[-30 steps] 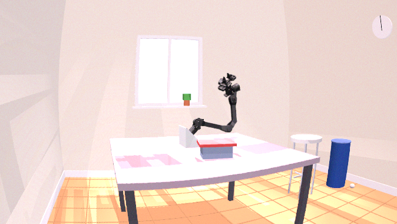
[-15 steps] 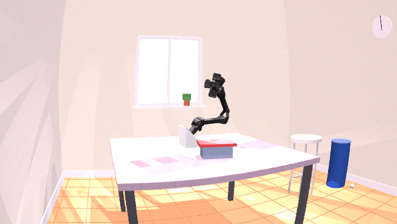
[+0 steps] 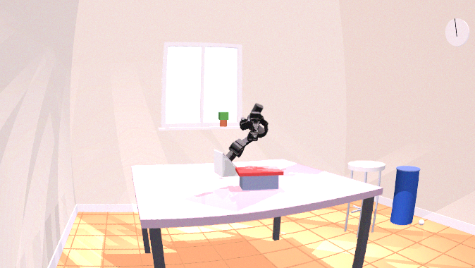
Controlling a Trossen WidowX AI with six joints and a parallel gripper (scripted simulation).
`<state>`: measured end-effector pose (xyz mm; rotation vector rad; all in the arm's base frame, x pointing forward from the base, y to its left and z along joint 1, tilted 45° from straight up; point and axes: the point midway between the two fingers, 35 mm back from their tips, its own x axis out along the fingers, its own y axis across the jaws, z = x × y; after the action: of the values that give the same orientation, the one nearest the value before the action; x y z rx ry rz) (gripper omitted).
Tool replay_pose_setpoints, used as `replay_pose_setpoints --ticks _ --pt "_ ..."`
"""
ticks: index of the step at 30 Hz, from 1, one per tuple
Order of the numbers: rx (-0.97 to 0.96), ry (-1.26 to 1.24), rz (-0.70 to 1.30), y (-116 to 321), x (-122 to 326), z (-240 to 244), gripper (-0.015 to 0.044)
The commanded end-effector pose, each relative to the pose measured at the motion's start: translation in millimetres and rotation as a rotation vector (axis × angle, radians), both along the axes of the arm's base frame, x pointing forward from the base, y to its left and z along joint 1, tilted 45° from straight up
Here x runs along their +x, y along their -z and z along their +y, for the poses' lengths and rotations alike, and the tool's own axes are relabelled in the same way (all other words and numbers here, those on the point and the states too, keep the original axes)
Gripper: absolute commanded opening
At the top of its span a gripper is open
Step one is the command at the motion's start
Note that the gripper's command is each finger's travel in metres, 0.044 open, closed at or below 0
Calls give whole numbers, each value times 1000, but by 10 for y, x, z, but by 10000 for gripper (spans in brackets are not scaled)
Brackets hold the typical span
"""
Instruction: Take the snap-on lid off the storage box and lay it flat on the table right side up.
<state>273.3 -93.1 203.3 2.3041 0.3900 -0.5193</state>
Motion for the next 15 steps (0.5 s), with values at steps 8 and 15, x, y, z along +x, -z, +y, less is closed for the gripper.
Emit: replay_pose_setpoints --ticks 8,15 --pt "97 -172 153 600 38 555 235" --pt "95 -170 149 588 39 546 235"
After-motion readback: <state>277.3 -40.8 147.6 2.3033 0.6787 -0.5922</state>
